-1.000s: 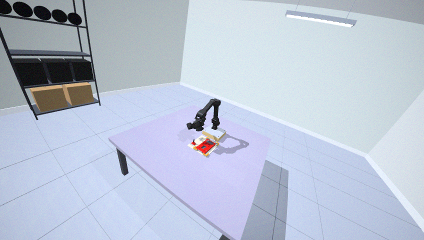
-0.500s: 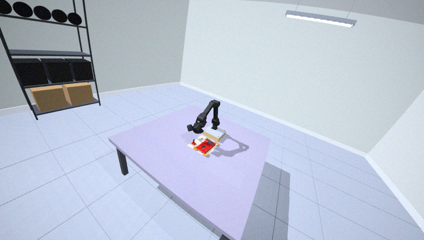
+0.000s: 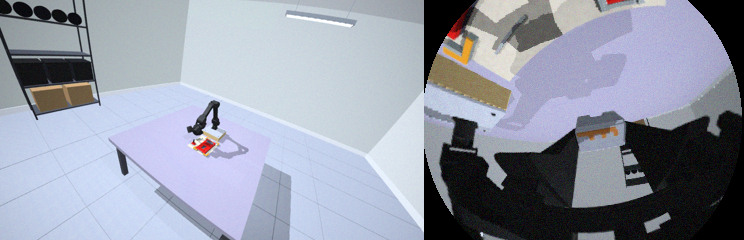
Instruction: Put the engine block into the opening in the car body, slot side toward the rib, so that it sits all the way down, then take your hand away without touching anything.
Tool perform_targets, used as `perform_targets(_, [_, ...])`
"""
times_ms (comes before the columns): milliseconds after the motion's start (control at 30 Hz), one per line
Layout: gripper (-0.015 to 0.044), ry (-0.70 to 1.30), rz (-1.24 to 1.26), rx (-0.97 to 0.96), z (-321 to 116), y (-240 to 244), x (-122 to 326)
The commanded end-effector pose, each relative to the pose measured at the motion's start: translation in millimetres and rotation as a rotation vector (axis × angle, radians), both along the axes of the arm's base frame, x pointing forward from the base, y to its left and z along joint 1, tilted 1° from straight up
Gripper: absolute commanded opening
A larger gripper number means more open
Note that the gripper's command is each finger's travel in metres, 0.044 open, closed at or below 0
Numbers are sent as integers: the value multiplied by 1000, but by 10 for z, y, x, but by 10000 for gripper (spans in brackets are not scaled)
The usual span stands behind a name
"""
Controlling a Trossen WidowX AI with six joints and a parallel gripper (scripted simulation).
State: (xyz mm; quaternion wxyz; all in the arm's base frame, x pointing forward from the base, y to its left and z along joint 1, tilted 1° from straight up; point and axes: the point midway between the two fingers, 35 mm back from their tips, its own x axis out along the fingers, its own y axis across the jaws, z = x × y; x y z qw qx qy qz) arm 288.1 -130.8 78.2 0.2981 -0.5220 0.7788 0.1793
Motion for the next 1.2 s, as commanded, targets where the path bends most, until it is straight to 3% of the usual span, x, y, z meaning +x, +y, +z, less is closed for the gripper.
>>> perform_targets(0, [0, 15, -1, -7, -93, -5, -16])
perform_targets(1167, [0, 15, -1, -7, -469, -8, -11])
